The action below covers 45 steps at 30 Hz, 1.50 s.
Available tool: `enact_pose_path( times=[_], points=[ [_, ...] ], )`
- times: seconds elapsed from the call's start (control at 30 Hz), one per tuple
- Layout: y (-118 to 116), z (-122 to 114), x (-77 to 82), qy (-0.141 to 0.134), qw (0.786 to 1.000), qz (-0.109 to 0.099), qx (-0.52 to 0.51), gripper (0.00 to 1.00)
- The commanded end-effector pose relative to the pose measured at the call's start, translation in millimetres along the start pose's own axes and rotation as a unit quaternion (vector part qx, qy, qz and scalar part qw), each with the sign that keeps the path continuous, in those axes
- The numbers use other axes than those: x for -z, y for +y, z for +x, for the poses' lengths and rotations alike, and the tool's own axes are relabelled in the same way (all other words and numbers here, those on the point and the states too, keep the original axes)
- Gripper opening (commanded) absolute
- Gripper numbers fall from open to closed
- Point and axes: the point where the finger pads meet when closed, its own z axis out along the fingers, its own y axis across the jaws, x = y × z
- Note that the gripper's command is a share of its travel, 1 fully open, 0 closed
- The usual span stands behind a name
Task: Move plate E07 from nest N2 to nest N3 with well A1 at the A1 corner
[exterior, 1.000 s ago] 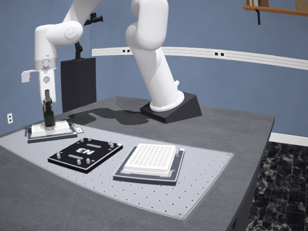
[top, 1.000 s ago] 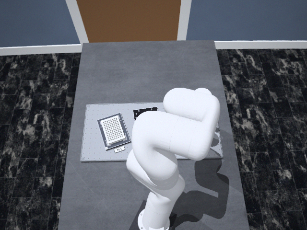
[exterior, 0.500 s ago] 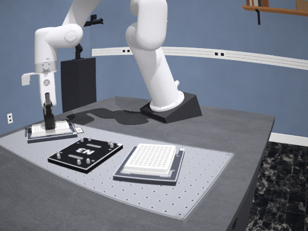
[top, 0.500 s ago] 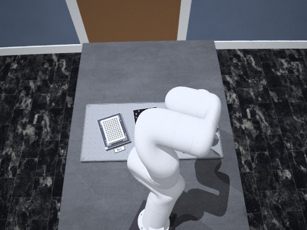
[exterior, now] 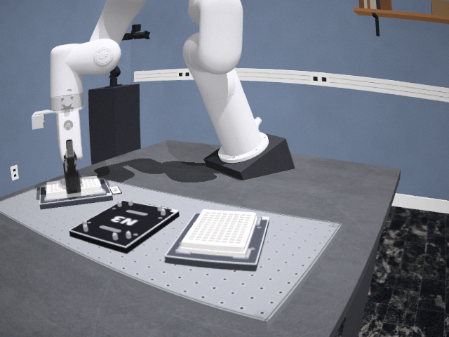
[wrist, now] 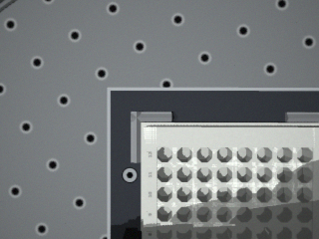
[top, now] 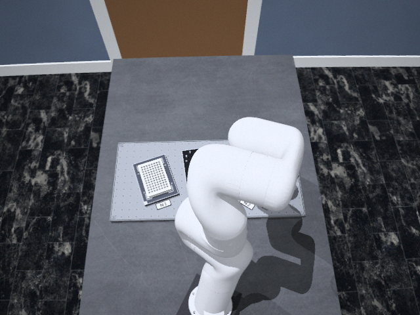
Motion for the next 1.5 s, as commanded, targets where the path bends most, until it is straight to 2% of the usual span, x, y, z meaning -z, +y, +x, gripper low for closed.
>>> enact_pose_path(
  times=[0.0, 0.47, 0.5, 1.47],
  points=[
    [-0.2, 1.2, -0.1, 0.001, 1.000, 0.000, 0.000, 1.00],
    [-0.2, 1.2, -0.1, 0.002, 1.000, 0.000, 0.000, 1.00],
    [-0.2, 1.2, 0.5, 0.001, 1.000, 0.000, 0.000, 0.00],
    [-0.2, 1.1, 0.4, 0.001, 1.000, 0.000, 0.000, 0.00]
  ],
)
